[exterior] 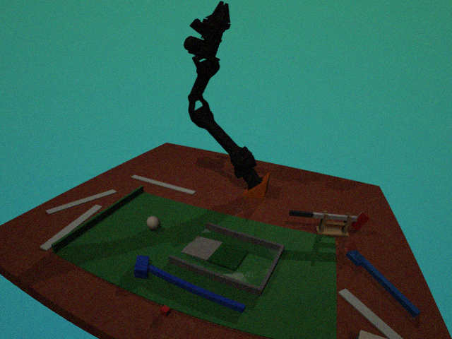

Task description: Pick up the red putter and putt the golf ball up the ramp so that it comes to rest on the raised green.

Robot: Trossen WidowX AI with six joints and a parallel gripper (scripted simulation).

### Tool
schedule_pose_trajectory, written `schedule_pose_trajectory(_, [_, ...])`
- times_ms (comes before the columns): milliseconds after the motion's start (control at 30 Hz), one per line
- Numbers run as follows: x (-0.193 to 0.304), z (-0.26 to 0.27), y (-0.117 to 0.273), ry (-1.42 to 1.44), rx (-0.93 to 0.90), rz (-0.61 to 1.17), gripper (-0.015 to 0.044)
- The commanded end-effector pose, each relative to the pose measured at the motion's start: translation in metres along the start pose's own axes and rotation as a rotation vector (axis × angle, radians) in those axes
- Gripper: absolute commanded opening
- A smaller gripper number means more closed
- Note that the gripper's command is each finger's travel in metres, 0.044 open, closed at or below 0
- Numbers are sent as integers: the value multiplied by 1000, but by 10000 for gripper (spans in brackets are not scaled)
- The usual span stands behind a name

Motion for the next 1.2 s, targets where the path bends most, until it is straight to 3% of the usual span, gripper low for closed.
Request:
schedule_pose_trajectory(0, [26, -22, -4, 26, 71, 86, 440])
schedule_pose_trajectory(300, [114, -87, -5, 123, 314, 415, 440])
schedule_pose_trajectory(567, [199, -141, 20, 229, 474, 803, 440])
schedule_pose_trajectory(900, [296, -187, 85, 346, 529, 1387, 440])
schedule_pose_trajectory(1167, [358, -205, 160, 387, 393, 1935, 440])
Point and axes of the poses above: the point midway between the two fingers, 35 mm back from their tips, its own y axis back along the fingers, its own z axis across the jaws, x = y × z, the point moved 9 cm from there along y, back along the fingers, and after that the axes turned 1 degree about y, right-handed, at the moved point
